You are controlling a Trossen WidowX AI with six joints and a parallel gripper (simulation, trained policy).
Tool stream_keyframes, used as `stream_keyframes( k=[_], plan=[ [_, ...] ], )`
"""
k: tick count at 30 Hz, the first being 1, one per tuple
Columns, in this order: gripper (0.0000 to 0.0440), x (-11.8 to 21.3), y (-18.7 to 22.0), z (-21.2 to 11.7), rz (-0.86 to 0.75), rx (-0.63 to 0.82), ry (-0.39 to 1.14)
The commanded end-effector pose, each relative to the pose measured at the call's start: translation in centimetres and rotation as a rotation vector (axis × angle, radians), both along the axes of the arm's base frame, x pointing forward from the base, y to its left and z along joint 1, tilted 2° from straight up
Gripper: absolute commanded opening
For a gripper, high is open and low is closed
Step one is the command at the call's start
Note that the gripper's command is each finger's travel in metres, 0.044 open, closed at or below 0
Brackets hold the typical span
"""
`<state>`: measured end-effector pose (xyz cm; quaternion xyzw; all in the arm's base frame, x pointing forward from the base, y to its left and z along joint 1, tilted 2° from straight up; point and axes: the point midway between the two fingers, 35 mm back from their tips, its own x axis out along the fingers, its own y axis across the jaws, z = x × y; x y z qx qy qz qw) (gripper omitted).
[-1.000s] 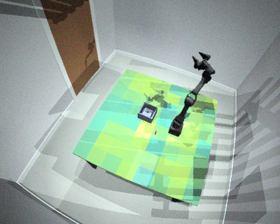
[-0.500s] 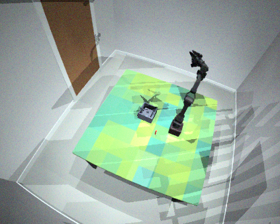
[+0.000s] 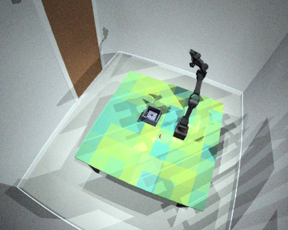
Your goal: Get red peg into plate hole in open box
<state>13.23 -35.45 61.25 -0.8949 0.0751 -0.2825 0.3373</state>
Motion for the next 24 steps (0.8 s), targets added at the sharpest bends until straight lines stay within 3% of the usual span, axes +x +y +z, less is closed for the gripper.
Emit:
stream_keyframes(
  k=[1,24],
  plan=[
    [0.044,1.9,-0.8,-1.0,0.065,0.137,-0.049],
    [0.044,13.9,-0.8,-7.1,0.353,0.855,-0.202]
  ],
)
